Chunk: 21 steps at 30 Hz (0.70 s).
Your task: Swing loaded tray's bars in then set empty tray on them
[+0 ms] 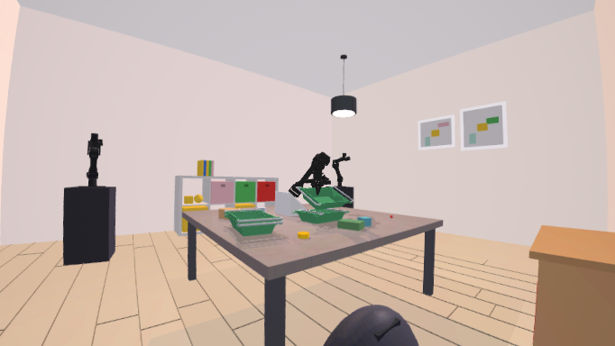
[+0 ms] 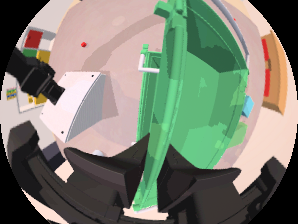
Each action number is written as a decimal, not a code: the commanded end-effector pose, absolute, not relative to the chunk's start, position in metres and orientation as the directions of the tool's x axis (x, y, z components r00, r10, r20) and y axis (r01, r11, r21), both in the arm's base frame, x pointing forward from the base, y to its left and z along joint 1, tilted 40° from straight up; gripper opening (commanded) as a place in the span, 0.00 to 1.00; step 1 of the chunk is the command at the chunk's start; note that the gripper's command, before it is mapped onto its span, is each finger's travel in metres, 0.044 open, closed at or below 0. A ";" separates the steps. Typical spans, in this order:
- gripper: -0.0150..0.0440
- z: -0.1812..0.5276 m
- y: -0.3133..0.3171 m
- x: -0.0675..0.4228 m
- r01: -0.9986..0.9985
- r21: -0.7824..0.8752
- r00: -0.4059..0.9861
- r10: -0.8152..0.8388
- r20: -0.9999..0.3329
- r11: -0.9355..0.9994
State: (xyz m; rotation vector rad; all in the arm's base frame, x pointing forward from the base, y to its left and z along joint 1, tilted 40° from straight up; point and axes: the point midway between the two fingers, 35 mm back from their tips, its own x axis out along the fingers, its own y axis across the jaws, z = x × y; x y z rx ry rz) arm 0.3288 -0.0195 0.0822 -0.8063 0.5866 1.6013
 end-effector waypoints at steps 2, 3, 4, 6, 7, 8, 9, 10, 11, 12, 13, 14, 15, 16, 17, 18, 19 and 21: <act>0.25 0.080 -0.018 0.330 -0.983 -0.075 -0.049 0.637 -0.769 -0.167; 0.25 0.079 -0.017 0.330 -0.983 -0.075 -0.049 0.637 -0.769 -0.167; 0.25 0.078 -0.016 0.330 -0.983 -0.075 -0.049 0.637 -0.769 -0.167; 0.25 0.075 -0.014 0.329 -0.983 -0.075 -0.049 0.637 -0.769 -0.167; 0.25 0.074 -0.014 0.329 -0.983 -0.075 -0.049 0.637 -0.769 -0.167; 0.25 0.073 -0.013 0.329 -0.983 -0.075 -0.049 0.638 -0.769 -0.167; 0.25 0.072 -0.012 0.329 -0.983 -0.075 -0.049 0.638 -0.769 -0.167; 0.25 0.071 -0.011 0.328 -0.983 -0.075 -0.049 0.638 -0.769 -0.167; 0.25 0.071 -0.011 0.328 -0.983 -0.075 -0.049 0.638 -0.769 -0.167; 0.25 0.071 -0.010 0.328 -0.983 -0.075 -0.049 0.638 -0.769 -0.167; 0.25 0.070 -0.010 0.327 -0.983 -0.075 -0.049 0.638 -0.769 -0.167; 0.25 0.070 -0.010 0.327 -0.983 -0.075 -0.049 0.638 -0.769 -0.167; 0.25 0.069 -0.010 0.326 -0.983 -0.075 -0.049 0.638 -0.769 -0.167; 0.25 0.069 -0.009 0.325 -0.983 -0.075 -0.049 0.638 -0.769 -0.167; 0.25 0.068 -0.009 0.324 -0.983 -0.075 -0.050 0.638 -0.768 -0.167; 0.25 0.067 -0.008 0.323 -0.983 -0.075 -0.050 0.638 -0.768 -0.167; 0.25 0.067 -0.008 0.323 -0.983 -0.075 -0.050 0.638 -0.768 -0.167; 0.25 0.066 -0.007 0.322 -0.983 -0.075 -0.050 0.638 -0.768 -0.167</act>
